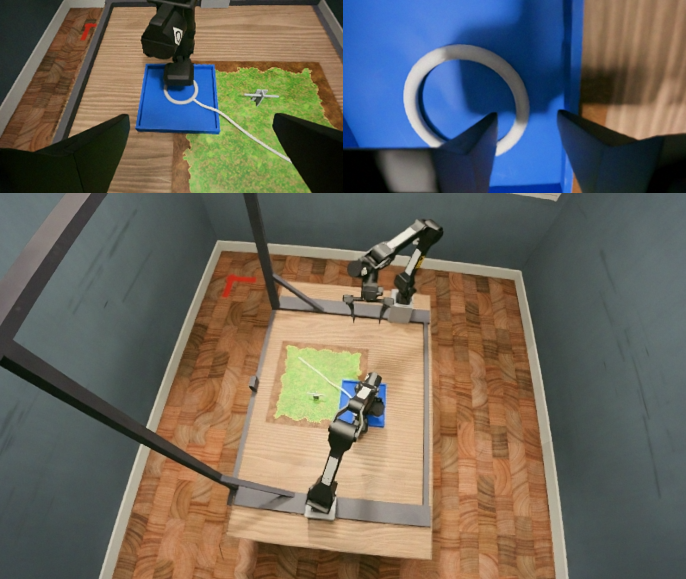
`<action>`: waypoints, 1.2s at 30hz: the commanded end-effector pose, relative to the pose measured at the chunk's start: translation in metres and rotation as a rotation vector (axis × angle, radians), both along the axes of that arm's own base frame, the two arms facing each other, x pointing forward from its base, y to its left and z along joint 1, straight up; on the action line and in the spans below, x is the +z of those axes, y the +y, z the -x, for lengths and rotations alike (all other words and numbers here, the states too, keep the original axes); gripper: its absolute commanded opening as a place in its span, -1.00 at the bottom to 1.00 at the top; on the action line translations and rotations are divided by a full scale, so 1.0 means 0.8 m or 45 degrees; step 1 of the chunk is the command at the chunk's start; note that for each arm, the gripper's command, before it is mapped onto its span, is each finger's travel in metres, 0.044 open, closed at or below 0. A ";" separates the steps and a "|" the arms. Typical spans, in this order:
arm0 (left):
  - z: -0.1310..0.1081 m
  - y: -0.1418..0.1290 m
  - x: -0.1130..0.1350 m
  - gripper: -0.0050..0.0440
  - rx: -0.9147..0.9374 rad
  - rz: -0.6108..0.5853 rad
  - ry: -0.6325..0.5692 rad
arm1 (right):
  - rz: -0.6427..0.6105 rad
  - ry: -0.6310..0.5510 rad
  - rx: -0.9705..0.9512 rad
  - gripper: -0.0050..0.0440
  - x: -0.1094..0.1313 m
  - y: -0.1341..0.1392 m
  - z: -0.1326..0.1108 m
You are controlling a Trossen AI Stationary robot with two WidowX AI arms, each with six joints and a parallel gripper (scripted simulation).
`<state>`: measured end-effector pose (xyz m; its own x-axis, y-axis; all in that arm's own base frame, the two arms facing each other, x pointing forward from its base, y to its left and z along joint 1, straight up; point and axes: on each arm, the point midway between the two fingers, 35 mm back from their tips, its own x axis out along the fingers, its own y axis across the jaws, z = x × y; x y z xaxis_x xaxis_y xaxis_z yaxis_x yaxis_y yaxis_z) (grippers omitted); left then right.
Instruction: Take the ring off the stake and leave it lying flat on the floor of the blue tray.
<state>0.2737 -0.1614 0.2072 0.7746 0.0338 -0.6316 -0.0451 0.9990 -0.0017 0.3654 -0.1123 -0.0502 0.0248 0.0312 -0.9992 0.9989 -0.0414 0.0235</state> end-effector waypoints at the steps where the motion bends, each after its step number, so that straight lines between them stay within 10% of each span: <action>1: -0.001 -0.001 0.008 1.00 0.000 0.016 -0.015 | 0.025 -0.078 0.001 0.30 0.052 -0.008 -0.014; 7: -0.001 -0.001 0.008 1.00 0.000 0.016 -0.015 | 0.025 -0.078 0.002 0.43 0.092 -0.008 -0.011; 13: -0.001 -0.001 0.008 1.00 0.000 0.016 -0.015 | 0.060 -0.081 0.132 1.00 0.092 -0.004 -0.009; 36: -0.001 -0.001 0.008 1.00 0.000 0.016 -0.015 | 0.423 -0.283 1.491 1.00 0.127 -0.004 -0.018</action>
